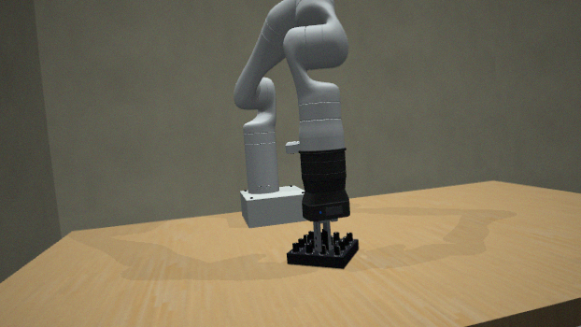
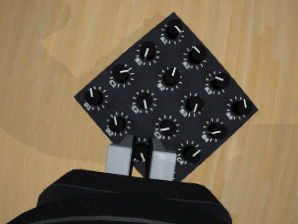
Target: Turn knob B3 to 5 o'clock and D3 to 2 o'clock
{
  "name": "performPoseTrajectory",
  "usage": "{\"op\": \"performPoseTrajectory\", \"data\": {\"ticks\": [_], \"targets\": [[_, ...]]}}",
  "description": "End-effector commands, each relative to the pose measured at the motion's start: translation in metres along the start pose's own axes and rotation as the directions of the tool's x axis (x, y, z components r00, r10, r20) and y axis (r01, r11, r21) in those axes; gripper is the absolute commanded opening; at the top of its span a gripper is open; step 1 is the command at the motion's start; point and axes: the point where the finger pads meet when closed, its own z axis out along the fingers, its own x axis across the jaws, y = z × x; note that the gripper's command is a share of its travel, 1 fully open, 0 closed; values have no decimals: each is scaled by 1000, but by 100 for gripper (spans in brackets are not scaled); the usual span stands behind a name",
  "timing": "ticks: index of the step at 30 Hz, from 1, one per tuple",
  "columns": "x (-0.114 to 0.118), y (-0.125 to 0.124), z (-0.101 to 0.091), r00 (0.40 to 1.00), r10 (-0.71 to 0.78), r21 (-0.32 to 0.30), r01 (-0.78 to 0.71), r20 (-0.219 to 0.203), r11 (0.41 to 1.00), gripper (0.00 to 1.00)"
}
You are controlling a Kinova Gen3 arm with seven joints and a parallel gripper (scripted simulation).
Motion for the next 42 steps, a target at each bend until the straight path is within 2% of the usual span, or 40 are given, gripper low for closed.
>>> {"op": "performPoseTrajectory", "data": {"ticks": [1,4,9,19,21,36,42], "targets": [[0,1,-1,999,-45,-3,45,-4,999,30],[0,1,-1,998,-70,-3,70,-4,998,30],[0,1,-1,981,-193,-4,193,-3,981,30],[0,1,-1,909,-416,-4,416,-3,909,30],[0,1,-1,909,-416,-4,416,-3,909,30],[0,1,-1,766,-643,-5,643,-1,766,30],[0,1,-1,734,-680,-5,680,-1,734,30]]}}
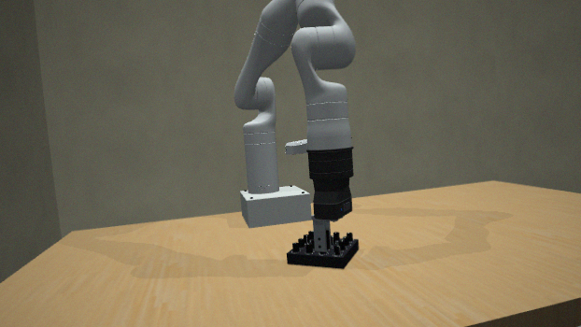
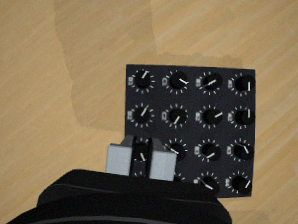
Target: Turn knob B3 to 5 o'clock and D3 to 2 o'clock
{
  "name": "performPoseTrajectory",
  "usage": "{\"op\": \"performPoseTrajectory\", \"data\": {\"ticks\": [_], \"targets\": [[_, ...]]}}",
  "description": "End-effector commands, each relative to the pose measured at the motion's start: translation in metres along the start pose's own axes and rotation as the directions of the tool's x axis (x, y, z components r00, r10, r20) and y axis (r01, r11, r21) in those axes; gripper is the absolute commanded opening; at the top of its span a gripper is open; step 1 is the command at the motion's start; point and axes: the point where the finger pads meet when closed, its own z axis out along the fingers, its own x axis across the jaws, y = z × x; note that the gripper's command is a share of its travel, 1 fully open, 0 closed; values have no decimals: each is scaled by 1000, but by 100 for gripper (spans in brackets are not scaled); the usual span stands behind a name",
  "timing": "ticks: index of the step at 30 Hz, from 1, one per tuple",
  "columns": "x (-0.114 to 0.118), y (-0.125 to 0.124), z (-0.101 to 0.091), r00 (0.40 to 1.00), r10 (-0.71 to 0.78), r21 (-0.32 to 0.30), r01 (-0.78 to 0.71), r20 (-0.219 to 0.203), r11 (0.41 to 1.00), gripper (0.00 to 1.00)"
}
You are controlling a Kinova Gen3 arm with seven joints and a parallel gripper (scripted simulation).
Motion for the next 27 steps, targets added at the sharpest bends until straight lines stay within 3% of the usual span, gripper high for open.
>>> {"op": "performPoseTrajectory", "data": {"ticks": [1,27], "targets": [[0,1,-1,1000,-20,-3,20,0,1000,30],[0,1,-1,994,-107,-3,107,0,994,30]]}}
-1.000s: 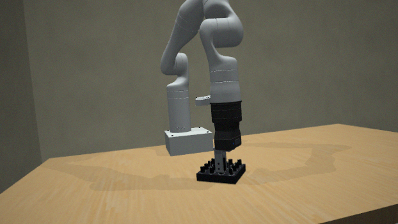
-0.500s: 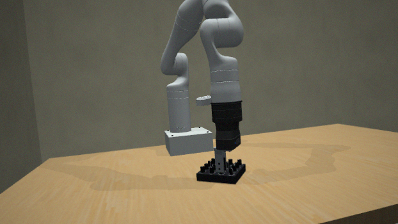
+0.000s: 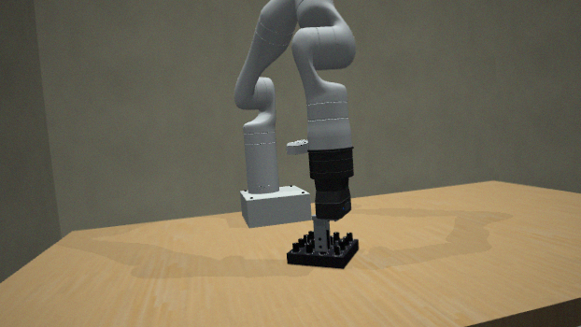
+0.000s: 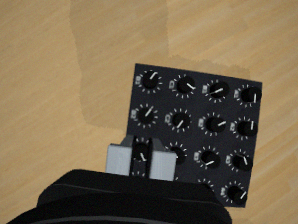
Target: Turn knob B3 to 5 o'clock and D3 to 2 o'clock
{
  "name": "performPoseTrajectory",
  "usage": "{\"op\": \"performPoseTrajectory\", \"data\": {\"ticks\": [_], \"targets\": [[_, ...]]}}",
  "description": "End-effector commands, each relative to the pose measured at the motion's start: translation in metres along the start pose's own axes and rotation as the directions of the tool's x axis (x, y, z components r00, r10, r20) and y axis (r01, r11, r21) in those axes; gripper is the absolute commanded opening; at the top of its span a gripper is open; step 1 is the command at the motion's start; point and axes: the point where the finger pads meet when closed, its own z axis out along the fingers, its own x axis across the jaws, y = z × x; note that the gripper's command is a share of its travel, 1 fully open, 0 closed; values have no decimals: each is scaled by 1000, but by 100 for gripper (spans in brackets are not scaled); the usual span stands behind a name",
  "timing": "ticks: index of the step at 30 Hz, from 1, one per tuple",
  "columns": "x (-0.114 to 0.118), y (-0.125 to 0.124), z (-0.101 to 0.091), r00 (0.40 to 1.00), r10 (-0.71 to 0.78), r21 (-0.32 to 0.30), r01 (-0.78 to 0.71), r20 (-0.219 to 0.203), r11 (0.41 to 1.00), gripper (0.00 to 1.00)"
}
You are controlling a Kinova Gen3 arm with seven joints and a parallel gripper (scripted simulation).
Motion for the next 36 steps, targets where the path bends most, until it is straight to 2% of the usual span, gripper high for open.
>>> {"op": "performPoseTrajectory", "data": {"ticks": [1,10,11,36], "targets": [[0,1,-1,1000,0,-2,0,1,1000,30],[0,1,-1,1000,0,-2,0,1,1000,30],[0,1,-1,1000,0,-2,0,1,1000,46],[0,1,-3,1000,0,-2,0,1,1000,46]]}}
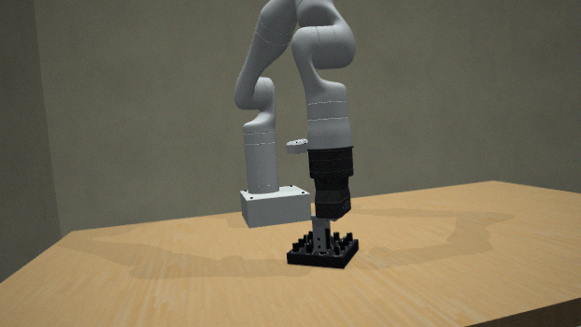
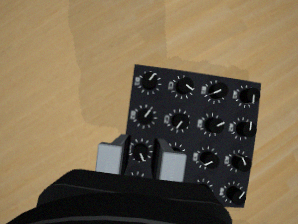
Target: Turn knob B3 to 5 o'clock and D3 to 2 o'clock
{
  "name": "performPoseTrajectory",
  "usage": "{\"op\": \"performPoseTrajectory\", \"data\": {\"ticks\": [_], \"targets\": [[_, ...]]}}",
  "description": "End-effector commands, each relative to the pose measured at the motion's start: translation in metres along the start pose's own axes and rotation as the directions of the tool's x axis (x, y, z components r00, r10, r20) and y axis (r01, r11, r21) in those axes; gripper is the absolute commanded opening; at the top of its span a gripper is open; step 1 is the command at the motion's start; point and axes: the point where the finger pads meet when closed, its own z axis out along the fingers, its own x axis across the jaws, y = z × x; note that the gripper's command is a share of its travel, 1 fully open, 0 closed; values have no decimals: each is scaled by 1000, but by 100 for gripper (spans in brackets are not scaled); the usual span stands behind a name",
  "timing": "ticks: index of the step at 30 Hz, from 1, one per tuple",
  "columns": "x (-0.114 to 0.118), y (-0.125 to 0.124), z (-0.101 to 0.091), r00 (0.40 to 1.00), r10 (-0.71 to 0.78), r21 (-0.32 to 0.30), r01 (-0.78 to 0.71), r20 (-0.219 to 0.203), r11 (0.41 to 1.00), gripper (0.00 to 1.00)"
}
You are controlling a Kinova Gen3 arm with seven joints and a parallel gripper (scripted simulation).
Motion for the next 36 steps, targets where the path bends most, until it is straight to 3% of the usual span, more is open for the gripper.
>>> {"op": "performPoseTrajectory", "data": {"ticks": [1,15,31,32,36], "targets": [[-1,1,-2,1000,0,-3,0,3,1000,46],[-1,1,-35,1000,0,-3,0,3,1000,46],[-1,1,-38,1000,0,-3,0,3,1000,46],[-1,1,-38,1000,0,-3,0,3,1000,100],[-1,1,-39,1000,0,-3,0,3,1000,100]]}}
